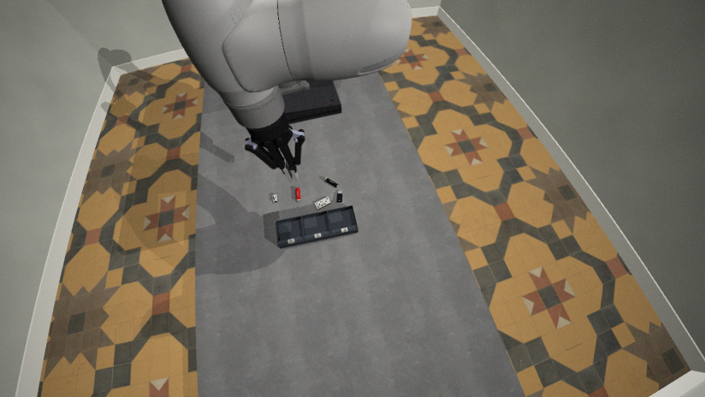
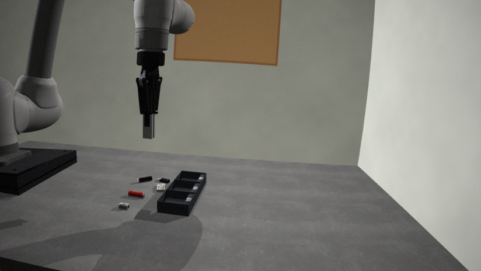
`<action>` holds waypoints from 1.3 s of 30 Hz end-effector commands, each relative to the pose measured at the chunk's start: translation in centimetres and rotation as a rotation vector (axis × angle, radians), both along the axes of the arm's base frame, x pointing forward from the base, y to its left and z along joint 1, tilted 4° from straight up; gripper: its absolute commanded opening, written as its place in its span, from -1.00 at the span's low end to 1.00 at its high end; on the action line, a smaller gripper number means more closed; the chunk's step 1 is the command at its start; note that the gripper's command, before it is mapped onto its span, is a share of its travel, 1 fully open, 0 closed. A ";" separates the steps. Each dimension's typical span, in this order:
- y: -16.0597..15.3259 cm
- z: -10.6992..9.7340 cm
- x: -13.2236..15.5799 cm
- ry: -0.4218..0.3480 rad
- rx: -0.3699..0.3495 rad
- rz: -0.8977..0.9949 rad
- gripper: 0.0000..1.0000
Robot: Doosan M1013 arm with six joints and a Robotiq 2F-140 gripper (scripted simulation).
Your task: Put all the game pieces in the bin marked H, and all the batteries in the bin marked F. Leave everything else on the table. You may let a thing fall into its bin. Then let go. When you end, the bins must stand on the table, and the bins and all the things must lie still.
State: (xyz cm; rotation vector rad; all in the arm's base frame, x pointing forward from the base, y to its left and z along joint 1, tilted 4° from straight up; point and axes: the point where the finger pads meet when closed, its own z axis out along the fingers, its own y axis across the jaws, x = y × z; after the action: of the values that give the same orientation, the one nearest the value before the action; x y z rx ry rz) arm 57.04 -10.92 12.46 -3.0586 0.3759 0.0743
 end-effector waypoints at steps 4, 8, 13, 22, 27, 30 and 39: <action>-2.0 -3.2 2.2 0.000 -0.002 -0.008 -0.89; -3.2 -5.0 3.4 0.000 -0.002 -0.008 -0.89; -5.2 -8.0 5.5 0.000 -0.002 -0.008 -0.89; -7.5 -11.7 8.0 0.000 -0.002 -0.008 -0.89; -7.4 -13.0 8.0 0.000 -0.002 -0.008 -0.89; -7.4 -13.8 7.9 0.000 -0.002 -0.008 -0.89; -7.3 -15.7 7.9 0.000 -0.002 -0.008 -0.89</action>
State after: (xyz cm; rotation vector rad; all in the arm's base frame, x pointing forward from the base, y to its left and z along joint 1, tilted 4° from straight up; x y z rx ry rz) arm 64.88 -18.20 -3.22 -3.0587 0.3887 0.0746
